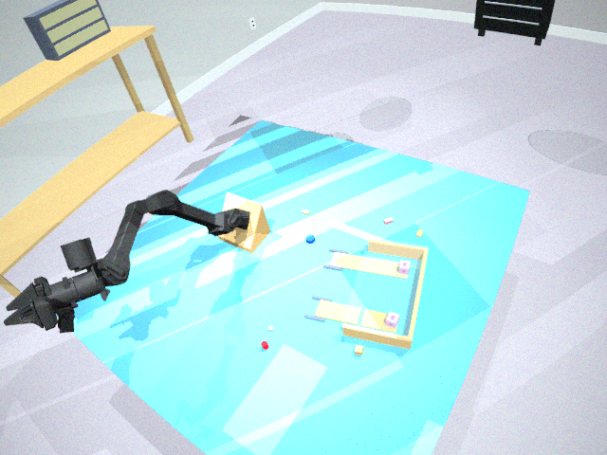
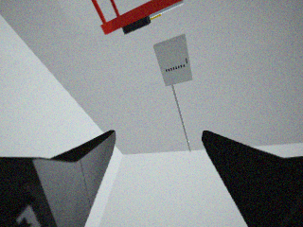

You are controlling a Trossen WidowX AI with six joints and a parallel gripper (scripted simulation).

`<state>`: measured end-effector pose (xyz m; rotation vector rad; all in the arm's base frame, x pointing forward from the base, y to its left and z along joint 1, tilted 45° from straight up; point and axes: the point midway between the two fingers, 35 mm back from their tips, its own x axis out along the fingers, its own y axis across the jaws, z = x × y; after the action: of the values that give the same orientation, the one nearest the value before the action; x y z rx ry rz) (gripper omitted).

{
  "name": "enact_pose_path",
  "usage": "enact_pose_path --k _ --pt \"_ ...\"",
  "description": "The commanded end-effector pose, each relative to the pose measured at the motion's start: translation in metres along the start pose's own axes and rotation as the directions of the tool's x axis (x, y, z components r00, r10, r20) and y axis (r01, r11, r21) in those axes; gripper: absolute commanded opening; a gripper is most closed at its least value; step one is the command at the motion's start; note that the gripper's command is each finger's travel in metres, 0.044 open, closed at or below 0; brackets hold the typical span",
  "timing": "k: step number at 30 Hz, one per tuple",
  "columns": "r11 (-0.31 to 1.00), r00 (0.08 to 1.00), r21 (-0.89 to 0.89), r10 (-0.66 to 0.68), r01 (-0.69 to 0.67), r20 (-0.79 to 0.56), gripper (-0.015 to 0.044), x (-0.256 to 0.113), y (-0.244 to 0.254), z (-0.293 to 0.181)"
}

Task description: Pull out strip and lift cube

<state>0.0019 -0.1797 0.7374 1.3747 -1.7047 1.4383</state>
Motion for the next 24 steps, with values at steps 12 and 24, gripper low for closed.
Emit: enact_pose_path --k 12,24 --pt "0.837 0.88 -0.415 -0.152 0.357 0.45 0.04 -0.091 -0.074 0.131" --pt "0.154 0.524 -0.508 -0.393 0.847 0.755 0.04 -0.274 -0.166 0.192"
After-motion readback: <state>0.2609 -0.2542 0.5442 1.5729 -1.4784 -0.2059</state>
